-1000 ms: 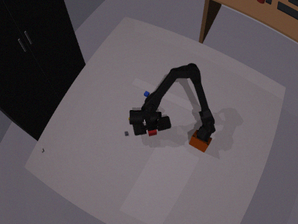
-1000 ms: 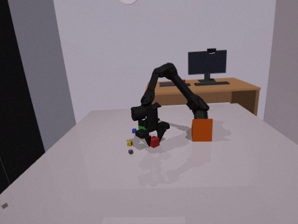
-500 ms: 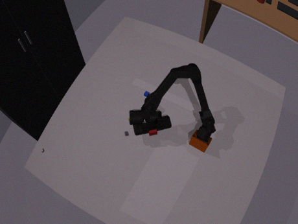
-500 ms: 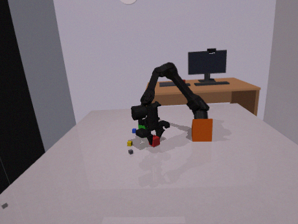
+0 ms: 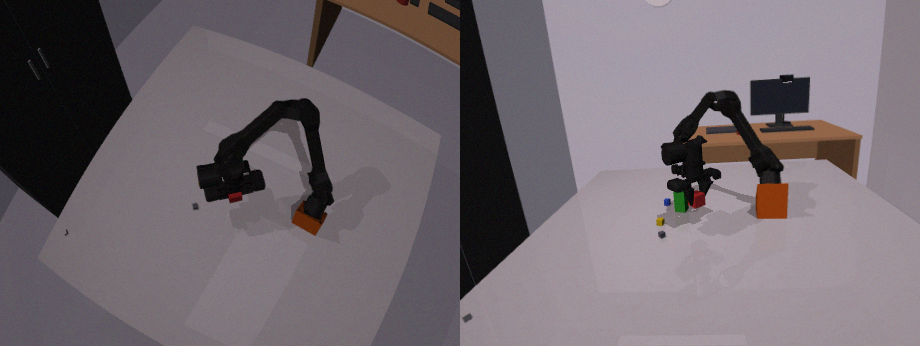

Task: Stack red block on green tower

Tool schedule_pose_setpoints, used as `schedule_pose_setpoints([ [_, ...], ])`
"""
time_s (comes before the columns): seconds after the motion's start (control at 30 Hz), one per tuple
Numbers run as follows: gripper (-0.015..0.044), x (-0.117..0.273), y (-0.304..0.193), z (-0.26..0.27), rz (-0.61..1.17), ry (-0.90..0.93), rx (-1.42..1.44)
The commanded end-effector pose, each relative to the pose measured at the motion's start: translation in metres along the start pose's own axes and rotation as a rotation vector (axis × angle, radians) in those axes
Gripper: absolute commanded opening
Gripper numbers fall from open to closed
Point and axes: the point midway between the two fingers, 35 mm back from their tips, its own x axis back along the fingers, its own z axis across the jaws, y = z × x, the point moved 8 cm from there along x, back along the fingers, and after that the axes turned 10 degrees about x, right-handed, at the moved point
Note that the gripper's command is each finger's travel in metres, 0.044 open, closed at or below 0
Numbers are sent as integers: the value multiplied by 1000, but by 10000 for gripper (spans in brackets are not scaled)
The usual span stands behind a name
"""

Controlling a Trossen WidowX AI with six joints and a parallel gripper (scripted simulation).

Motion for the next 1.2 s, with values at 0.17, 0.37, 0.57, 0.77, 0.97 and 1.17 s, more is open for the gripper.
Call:
schedule_pose_setpoints([
  [0.17, 0, 45, 0, 0, 2, 6, -7],
  [0.37, 0, 43, 0, 0, 0, 7, -4],
  [0.57, 0, 47, 18, -3, 4, 10, -6],
  [0.77, 0, 48, 60, -17, 4, 14, -6],
  [0.97, 0, 47, 101, -37, 0, 9, -8],
  [1.17, 0, 45, 126, -52, -3, 1, -10],
])
